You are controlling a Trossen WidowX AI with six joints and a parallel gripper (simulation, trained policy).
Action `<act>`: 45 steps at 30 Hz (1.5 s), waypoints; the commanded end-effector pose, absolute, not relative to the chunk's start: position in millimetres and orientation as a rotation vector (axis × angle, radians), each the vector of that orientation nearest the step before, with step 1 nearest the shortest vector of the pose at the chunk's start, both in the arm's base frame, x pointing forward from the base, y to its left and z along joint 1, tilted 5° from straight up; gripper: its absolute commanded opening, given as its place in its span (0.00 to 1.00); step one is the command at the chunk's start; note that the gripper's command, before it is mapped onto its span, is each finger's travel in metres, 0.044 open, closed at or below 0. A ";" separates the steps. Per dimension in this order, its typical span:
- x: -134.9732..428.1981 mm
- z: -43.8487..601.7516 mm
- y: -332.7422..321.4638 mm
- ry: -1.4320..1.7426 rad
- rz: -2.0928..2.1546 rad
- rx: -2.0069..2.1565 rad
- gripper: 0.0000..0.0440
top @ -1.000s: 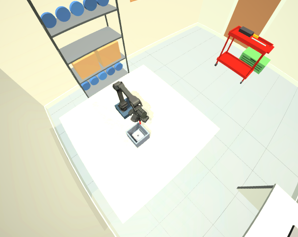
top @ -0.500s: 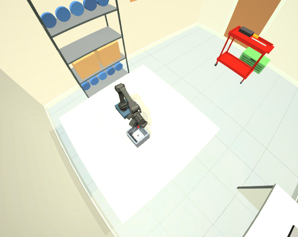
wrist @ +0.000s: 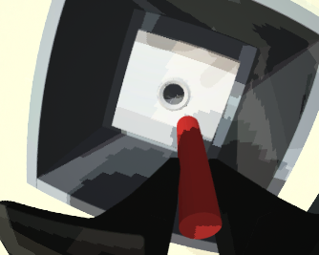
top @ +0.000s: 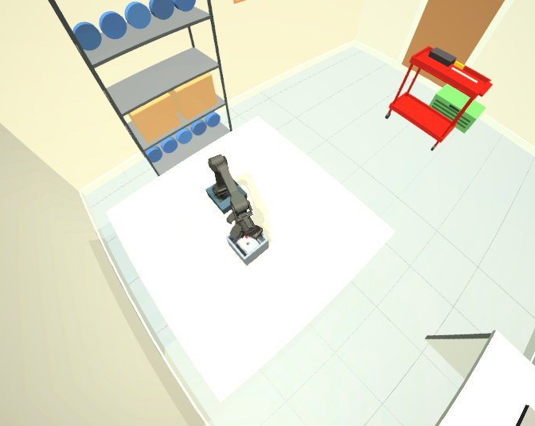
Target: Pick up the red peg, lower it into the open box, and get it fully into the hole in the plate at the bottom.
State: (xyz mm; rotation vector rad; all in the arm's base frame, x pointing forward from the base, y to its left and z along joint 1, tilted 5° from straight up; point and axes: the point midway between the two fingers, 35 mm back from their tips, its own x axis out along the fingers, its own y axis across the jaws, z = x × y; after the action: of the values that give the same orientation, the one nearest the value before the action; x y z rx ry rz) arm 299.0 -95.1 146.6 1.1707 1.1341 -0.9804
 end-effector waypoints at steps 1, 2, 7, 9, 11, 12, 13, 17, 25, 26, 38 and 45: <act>301.7 136.4 -98.5 1.149 -0.977 1.171 0.00; 303.1 133.5 -99.3 1.152 -0.976 1.172 0.00; 310.6 120.6 -103.0 1.164 -0.963 1.174 0.00; 313.4 115.3 -104.4 1.170 -0.958 1.172 0.00; 315.9 109.4 -105.2 1.179 -0.953 1.168 0.00; 317.1 106.3 -105.3 1.184 -0.950 1.165 0.00; 318.2 103.2 -105.3 1.189 -0.946 1.162 0.00; 322.5 90.9 -105.3 1.207 -0.932 1.149 0.00; 328.5 78.3 -106.1 1.242 -0.921 1.110 0.19; 328.9 78.0 -105.5 1.250 -0.918 1.107 0.22; 323.2 81.7 -88.5 1.333 -0.899 1.188 0.15; 319.5 76.3 -79.7 1.372 -0.904 1.211 0.18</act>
State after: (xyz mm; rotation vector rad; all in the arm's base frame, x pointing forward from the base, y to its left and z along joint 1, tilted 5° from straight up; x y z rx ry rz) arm 320.9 -83.5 78.2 1.2020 1.3572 -0.9009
